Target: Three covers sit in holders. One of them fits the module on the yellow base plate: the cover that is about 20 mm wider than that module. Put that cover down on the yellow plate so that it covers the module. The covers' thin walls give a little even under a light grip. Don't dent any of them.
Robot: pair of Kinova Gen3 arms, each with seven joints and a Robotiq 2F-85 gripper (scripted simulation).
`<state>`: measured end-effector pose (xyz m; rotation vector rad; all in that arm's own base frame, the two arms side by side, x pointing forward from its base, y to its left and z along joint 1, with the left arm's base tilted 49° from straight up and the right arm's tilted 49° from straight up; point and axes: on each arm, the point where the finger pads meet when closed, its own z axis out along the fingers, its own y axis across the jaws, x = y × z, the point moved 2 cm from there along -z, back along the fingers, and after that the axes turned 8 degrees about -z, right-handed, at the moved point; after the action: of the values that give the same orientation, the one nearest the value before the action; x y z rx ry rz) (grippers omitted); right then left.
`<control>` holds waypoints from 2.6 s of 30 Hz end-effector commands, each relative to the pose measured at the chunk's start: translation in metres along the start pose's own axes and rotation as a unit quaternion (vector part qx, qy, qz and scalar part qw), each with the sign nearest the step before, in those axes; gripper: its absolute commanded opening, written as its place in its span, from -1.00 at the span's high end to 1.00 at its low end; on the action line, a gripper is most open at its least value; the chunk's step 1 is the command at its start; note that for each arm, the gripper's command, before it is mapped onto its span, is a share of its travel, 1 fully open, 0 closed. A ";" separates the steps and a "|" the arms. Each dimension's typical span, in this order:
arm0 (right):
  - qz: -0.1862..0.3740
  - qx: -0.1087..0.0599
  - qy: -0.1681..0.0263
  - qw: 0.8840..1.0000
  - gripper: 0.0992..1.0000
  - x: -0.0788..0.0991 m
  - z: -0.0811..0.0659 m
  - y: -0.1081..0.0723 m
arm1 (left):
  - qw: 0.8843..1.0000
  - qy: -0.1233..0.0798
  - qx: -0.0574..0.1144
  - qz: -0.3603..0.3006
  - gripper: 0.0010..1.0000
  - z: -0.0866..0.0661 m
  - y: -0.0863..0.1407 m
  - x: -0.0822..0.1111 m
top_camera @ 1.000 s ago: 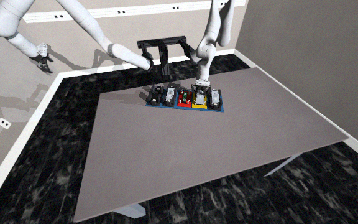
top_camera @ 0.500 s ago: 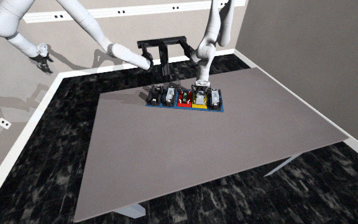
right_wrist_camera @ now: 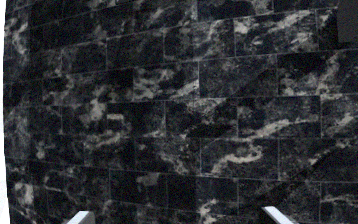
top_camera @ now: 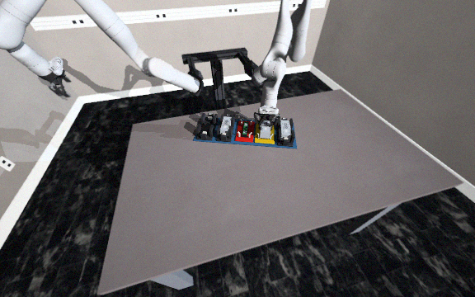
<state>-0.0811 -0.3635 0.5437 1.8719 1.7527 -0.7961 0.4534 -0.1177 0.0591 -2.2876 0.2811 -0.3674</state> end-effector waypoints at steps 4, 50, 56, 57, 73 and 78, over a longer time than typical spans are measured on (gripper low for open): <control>0.000 0.000 -0.001 1.000 -1.00 0.000 0.000 0.000 | 1.000 -0.001 -0.001 -0.001 1.00 0.002 0.001 -0.002; 0.000 0.000 -0.001 1.000 -1.00 0.000 0.000 0.000 | 1.000 0.000 0.000 0.000 1.00 0.004 0.001 -0.001; 0.000 0.000 -0.001 1.000 -1.00 0.000 0.000 0.000 | 1.000 -0.001 -0.001 -0.001 1.00 0.004 0.003 0.000; 0.000 0.000 -0.001 1.000 -1.00 0.000 0.000 0.000 | 1.000 -0.001 -0.001 -0.001 1.00 0.004 0.003 0.000; 0.000 0.000 -0.001 1.000 -1.00 0.000 0.000 0.000 | 1.000 -0.001 -0.001 -0.001 1.00 0.004 0.003 0.000; 0.000 0.000 -0.001 1.000 -1.00 0.000 0.000 0.000 | 1.000 -0.001 -0.001 -0.002 1.00 0.004 0.004 0.000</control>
<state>-0.0811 -0.3635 0.5437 1.8719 1.7527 -0.7961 0.4542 -0.1145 0.0555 -2.2852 0.2815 -0.3635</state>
